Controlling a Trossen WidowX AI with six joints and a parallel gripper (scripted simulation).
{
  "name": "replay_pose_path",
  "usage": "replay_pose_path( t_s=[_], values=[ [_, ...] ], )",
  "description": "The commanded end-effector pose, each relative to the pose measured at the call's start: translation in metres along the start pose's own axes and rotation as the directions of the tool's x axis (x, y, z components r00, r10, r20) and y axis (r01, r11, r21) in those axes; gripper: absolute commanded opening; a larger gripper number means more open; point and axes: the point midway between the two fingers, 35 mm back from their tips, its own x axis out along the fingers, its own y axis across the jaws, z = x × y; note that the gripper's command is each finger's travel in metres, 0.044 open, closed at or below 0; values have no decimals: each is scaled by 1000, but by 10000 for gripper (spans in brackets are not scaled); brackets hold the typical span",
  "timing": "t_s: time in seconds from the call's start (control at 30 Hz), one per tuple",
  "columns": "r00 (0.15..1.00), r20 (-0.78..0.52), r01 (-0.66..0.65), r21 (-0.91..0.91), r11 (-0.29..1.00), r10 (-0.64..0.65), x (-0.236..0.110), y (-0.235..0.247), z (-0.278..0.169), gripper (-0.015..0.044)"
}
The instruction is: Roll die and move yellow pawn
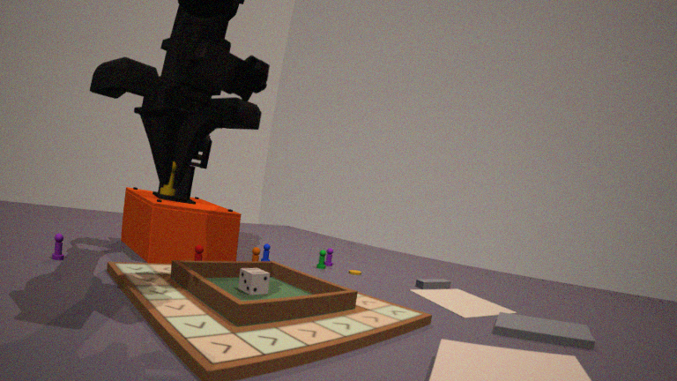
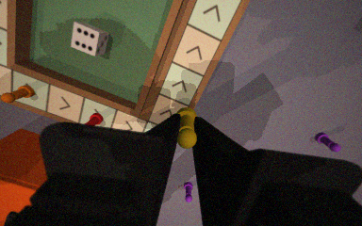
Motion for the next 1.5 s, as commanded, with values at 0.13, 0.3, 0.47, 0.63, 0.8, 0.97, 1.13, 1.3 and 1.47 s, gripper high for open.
replay_pose_path(
  t_s=[0.13,0.3,0.47,0.63,0.8,0.97,1.13,1.3,1.47],
  values=[
    [1000,5,1,-5,1000,-1,-23,2,-1,0],
    [1000,3,0,-15,1000,0,-15,10,23,0],
    [1000,3,-1,-29,1000,1,-5,21,50,0],
    [1000,14,1,-49,999,0,6,35,80,0],
    [1000,22,1,-57,998,1,16,49,103,0],
    [1000,22,-4,-34,999,5,29,70,130,0],
    [1000,22,-9,-10,1000,9,45,95,154,0],
    [1000,22,-10,-4,1000,10,49,102,161,0],
    [1000,22,-10,-4,1000,10,61,102,162,0]
  ],
)
